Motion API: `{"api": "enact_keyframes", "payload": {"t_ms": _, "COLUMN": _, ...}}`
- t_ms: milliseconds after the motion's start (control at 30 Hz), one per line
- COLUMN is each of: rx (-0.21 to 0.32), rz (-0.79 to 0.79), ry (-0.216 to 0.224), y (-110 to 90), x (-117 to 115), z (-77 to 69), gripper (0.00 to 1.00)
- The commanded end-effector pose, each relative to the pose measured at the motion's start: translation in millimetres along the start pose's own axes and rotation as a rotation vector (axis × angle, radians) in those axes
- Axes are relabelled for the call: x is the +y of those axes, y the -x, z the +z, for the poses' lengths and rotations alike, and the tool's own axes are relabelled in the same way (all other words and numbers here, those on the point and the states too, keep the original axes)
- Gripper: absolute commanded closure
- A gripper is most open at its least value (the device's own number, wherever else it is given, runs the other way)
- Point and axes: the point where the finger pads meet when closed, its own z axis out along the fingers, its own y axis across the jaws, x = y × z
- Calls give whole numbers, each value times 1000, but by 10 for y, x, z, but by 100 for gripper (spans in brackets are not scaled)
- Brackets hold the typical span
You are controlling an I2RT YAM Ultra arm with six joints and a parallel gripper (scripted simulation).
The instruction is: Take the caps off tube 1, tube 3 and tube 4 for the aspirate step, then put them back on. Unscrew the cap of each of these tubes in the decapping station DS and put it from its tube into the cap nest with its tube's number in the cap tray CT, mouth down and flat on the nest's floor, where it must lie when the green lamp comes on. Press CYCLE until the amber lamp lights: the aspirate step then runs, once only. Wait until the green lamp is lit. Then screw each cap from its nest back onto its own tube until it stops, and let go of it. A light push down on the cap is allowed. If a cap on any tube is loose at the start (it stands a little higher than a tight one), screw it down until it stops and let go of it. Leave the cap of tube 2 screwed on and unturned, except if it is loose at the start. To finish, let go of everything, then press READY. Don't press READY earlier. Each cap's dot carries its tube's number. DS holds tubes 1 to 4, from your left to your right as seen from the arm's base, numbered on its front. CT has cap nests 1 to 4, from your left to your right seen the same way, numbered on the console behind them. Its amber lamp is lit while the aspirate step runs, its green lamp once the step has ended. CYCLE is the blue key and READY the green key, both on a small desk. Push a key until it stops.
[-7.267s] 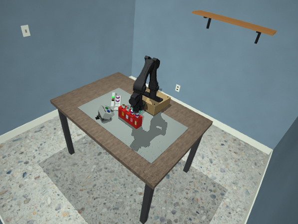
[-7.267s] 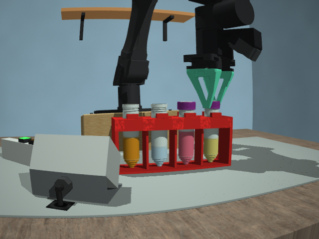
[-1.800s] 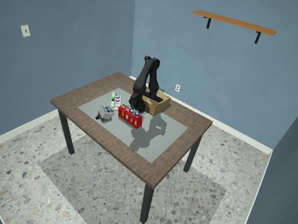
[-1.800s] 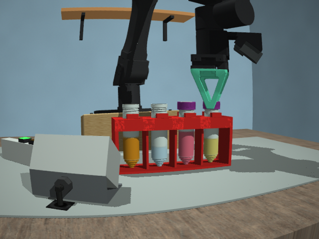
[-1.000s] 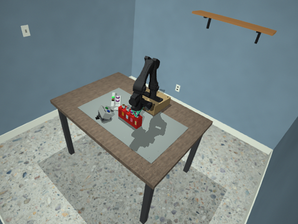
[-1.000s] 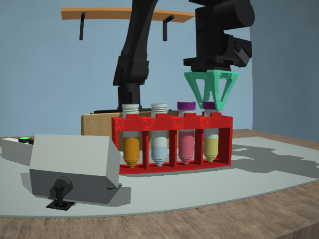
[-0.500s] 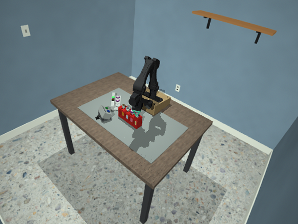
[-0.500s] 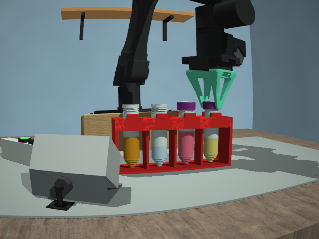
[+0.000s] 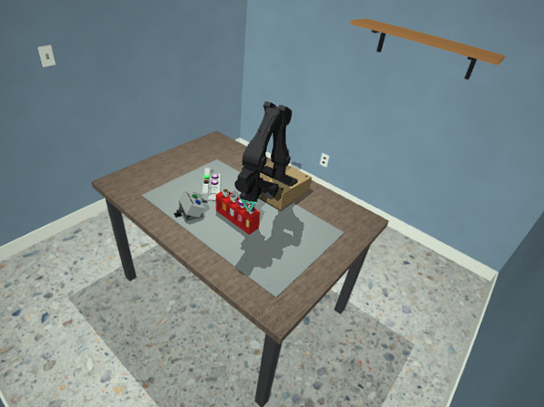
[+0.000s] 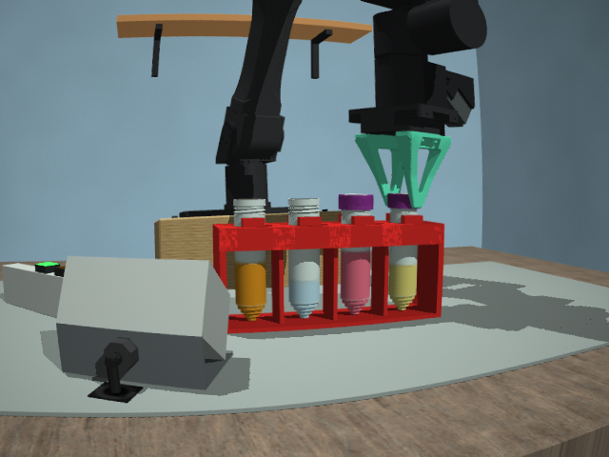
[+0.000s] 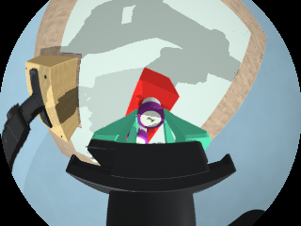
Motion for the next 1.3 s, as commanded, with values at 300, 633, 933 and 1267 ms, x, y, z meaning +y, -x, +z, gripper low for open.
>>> {"api": "enact_keyframes", "payload": {"t_ms": 300, "rx": -7, "rz": 611, "ry": -24, "y": -5, "x": -58, "z": -50, "gripper": 100}}
{"api": "enact_keyframes", "payload": {"t_ms": 633, "rx": -11, "rz": 1011, "ry": -22, "y": -5, "x": -58, "z": -48, "gripper": 100}}
{"api": "enact_keyframes", "payload": {"t_ms": 933, "rx": -17, "rz": 1461, "ry": -20, "y": -5, "x": -58, "z": -45, "gripper": 100}}
{"api": "enact_keyframes", "payload": {"t_ms": 1267, "rx": -22, "rz": 1860, "ry": -18, "y": -6, "x": -58, "z": -43, "gripper": 100}}
